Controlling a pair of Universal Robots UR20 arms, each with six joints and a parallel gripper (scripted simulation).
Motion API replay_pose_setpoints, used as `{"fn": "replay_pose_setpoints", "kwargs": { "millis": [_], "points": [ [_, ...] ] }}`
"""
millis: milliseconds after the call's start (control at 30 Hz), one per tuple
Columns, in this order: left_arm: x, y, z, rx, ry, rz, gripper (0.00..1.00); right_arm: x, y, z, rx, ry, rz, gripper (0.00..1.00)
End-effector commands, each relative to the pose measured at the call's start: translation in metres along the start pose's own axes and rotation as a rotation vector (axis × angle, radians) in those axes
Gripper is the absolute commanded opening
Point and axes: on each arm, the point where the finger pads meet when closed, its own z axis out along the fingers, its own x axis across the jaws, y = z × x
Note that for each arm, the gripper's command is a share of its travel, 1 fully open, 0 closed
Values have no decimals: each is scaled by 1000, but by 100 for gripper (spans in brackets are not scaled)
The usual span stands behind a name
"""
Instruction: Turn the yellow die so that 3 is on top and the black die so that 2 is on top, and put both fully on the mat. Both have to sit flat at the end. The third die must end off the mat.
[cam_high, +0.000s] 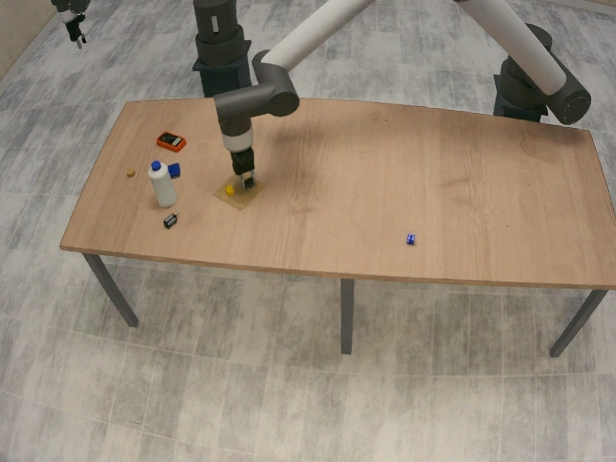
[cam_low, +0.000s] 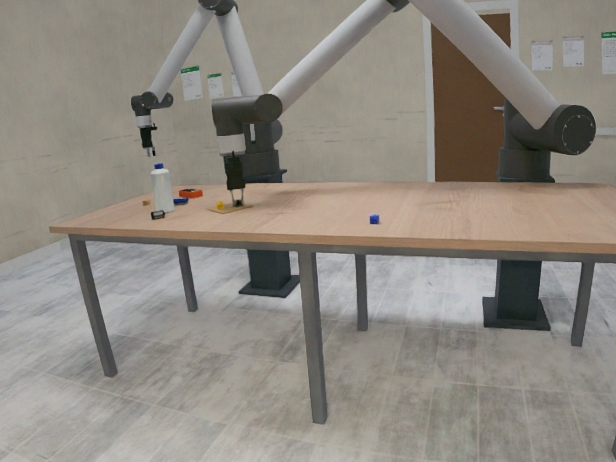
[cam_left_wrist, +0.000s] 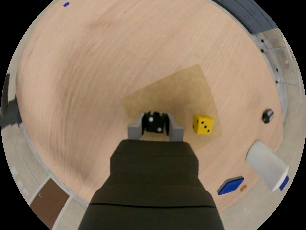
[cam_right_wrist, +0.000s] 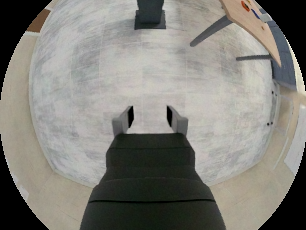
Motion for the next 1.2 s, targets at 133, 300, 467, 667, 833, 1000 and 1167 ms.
{"fn": "replay_pose_setpoints", "kwargs": {
  "millis": [133,300,467,667,833,1000,1167],
  "points": [
    [1,0,-2,0,2,0,79,0,1,-1,-1,0,0,100],
    [1,0,-2,0,2,0,79,0,1,-1,-1,0,0,100],
    [1,0,-2,0,2,0,79,0,1,-1,-1,0,0,100],
    [1,0,-9,0,2,0,79,0,1,-1,-1,0,0,100],
    [1,0,-20,0,2,0,79,0,1,-1,-1,0,0,100],
    [1,0,-45,0,2,0,79,0,1,-1,-1,0,0,100],
    [1,0,-72,0,2,0,79,0,1,-1,-1,0,0,100]
  ]
}}
